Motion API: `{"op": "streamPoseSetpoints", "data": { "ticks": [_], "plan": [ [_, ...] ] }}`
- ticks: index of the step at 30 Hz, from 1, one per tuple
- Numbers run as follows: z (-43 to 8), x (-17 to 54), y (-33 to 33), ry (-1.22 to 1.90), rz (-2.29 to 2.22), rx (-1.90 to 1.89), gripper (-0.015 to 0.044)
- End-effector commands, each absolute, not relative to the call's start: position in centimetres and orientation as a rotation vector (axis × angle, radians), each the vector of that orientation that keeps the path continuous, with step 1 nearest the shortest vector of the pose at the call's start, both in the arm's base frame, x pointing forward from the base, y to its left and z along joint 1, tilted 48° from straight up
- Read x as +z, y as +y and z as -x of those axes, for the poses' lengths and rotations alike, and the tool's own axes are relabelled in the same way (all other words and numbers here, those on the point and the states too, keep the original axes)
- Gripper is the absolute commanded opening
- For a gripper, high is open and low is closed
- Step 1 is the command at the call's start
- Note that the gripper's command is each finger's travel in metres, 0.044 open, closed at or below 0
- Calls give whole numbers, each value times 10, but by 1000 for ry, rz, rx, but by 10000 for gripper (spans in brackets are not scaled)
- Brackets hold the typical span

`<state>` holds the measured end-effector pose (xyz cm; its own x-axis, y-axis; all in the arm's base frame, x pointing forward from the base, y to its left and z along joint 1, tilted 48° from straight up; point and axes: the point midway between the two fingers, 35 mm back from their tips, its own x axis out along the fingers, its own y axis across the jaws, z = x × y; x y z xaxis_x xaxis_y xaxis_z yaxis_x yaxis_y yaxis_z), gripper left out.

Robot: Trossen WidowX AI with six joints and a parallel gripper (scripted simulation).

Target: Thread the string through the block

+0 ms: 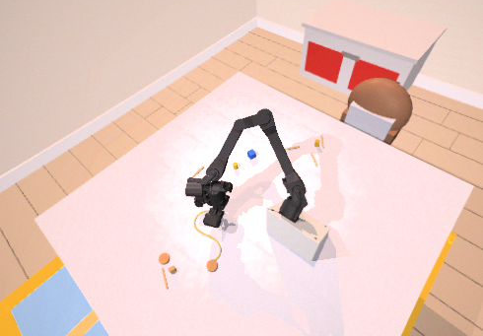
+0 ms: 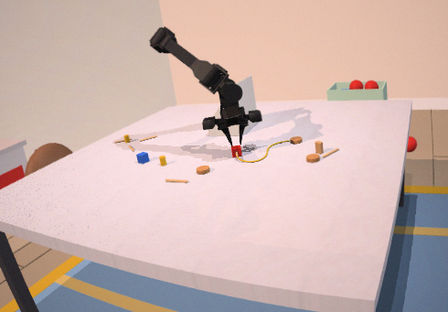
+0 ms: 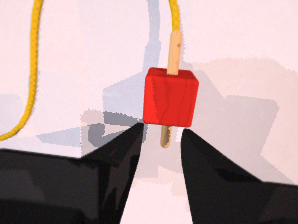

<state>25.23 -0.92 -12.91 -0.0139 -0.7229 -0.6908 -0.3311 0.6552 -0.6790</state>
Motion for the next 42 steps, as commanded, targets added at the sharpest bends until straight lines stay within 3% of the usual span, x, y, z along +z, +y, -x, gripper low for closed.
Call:
{"op": "streamPoseSetpoints", "data": {
  "ticks": [1, 42],
  "plan": [
    [-247, -135, -21, 1626, 892, -402, 120],
    [-246, -137, -24, 1626, 893, -403, 120]
  ]
}}
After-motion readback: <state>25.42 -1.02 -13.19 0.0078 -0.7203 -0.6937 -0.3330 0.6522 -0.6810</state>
